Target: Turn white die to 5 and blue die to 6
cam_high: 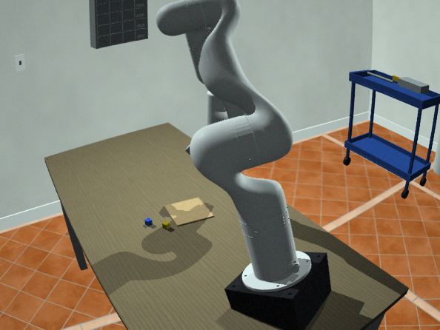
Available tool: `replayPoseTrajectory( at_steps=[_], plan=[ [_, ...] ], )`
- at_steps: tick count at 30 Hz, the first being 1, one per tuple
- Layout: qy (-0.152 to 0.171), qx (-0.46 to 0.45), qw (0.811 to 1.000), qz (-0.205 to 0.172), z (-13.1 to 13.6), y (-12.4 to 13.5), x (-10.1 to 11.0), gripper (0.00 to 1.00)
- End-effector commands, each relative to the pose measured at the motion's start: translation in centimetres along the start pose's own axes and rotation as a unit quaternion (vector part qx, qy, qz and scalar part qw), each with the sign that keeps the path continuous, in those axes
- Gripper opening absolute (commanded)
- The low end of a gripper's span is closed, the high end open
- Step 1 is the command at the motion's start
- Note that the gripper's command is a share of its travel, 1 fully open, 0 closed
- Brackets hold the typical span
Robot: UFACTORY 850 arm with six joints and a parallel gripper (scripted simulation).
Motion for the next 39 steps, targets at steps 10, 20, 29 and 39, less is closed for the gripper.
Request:
replayPoseTrajectory(
  at_steps=[10,20,29,39],
  plan=[
    [0.001,0.003,0.988,0.157,0.2,2.5,-0.4,0.15],
    [-0.001,0.004,0.967,0.255,0.2,4.1,-1.0,0.15],
    [-0.006,0.005,0.925,0.379,0.3,6.0,-2.1,0.15],
    [-0.008,0.004,0.869,0.495,0.4,7.6,-3.3,0.15]
  ],
)
Point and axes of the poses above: the point where the finger pads meet when closed, its own x axis back along the fingers, its own z axis across the jaws, y = z × x, the point moved 7 cm from there along x, back along the fingers, and after that the axes turned 2 degrees about -x, right-handed, at the moved point
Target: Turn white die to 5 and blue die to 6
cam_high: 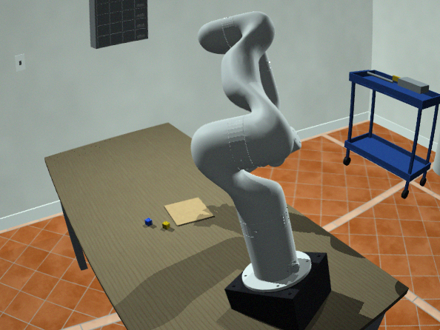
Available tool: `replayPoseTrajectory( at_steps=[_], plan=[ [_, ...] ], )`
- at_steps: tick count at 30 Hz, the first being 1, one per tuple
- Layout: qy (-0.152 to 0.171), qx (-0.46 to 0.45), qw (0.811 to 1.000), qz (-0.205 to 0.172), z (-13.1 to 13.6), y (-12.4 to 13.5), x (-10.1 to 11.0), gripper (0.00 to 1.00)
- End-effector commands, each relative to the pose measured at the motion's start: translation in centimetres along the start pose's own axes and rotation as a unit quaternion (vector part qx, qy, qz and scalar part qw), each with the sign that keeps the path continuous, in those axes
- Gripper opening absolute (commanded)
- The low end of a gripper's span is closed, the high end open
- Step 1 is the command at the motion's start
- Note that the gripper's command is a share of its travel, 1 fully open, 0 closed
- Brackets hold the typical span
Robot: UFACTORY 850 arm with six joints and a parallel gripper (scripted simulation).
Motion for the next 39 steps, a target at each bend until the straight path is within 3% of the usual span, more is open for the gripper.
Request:
replayPoseTrajectory(
  at_steps=[1,20,32,39],
  plan=[
    [-0.005,0.002,0.999,0.052,0.0,0.8,-0.1,0.15],
    [-0.008,0.002,0.999,0.053,0.1,2.4,-1.2,0.15],
    [-0.008,0.002,0.999,0.053,0.3,6.0,-3.7,0.15],
    [-0.008,0.002,0.999,0.053,0.3,6.9,-4.3,0.15]
  ],
)
Point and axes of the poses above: the point where the finger pads meet when closed, its own x axis back along the fingers, its own z axis across the jaws, y = z × x, the point moved 7 cm from there along x, back along the fingers, and after that the axes turned 2 degrees about -x, right-handed, at the moved point
